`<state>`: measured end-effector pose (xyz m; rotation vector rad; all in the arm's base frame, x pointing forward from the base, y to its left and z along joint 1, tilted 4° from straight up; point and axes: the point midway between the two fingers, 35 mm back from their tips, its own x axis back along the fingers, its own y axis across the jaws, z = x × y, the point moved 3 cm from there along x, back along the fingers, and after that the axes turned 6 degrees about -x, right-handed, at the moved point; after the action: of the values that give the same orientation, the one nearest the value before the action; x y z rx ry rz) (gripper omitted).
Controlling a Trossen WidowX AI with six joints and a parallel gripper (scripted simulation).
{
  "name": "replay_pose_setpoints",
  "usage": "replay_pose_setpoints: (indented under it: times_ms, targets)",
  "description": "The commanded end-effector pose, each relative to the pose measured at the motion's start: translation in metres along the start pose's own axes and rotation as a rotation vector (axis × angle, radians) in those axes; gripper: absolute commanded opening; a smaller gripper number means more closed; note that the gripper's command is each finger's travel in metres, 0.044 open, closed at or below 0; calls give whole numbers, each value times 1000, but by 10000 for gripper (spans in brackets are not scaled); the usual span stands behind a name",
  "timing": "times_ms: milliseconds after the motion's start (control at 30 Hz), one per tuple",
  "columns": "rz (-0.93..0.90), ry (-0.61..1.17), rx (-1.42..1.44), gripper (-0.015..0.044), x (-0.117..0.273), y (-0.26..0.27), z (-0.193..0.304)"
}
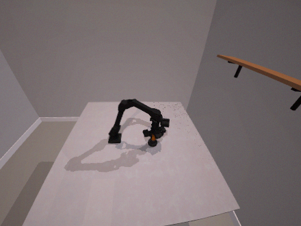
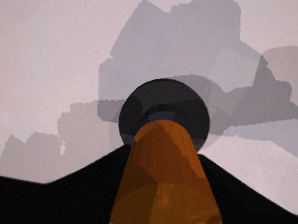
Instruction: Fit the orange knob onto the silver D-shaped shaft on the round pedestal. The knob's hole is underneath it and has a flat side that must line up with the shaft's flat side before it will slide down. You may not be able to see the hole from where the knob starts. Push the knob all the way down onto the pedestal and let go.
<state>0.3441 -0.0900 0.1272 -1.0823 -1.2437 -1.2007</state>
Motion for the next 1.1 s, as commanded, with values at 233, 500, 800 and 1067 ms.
replay_pose_setpoints:
  times_ms: [233,500,800,1067]
  targets:
    - [-3,2,0,0,1,0,1]
    - [-3,2,0,0,1,-2,2]
    - [-3,2,0,0,-2,-6,2]
    - [-3,2,0,0,-3,-4,2]
